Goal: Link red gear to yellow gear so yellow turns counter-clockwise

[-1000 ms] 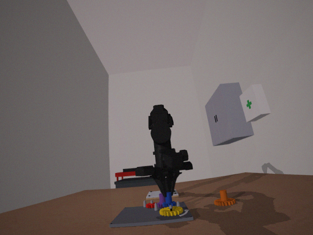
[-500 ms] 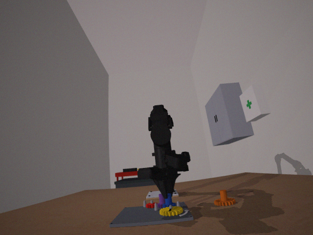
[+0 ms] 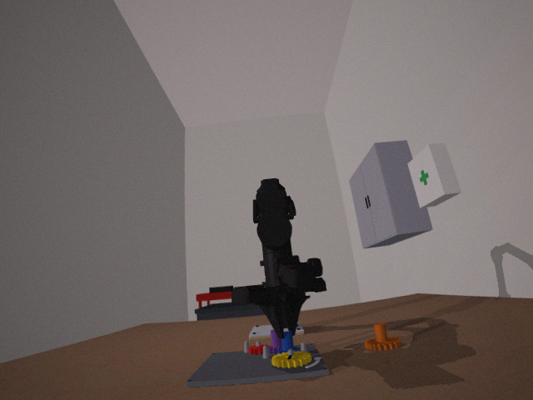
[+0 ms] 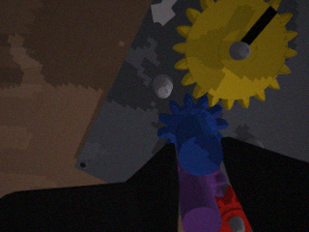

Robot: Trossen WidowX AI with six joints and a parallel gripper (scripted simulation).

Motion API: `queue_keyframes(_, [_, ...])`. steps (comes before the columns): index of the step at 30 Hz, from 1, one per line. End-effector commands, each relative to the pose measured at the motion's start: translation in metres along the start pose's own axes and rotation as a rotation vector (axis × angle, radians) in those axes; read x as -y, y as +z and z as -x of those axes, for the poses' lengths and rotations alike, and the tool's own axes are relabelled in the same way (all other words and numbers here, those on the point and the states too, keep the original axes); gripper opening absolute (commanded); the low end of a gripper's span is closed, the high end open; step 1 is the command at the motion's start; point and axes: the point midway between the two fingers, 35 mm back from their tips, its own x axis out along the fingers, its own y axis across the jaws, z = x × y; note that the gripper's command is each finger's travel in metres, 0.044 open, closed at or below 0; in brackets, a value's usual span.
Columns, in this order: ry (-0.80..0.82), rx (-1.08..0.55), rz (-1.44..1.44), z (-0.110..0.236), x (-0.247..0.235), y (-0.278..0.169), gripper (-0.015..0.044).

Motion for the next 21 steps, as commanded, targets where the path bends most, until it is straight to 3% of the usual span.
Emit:
queue_keyframes(1, [-0.002,0.001,-0.036,0.003,0.000,0.000,0.0140])
queue_keyframes(13, [-0.002,0.001,-0.036,0.047,0.000,0.000,0.0140])
queue_keyframes(21, [-0.004,0.005,-0.032,0.091,-0.002,-0.003,0.0350])
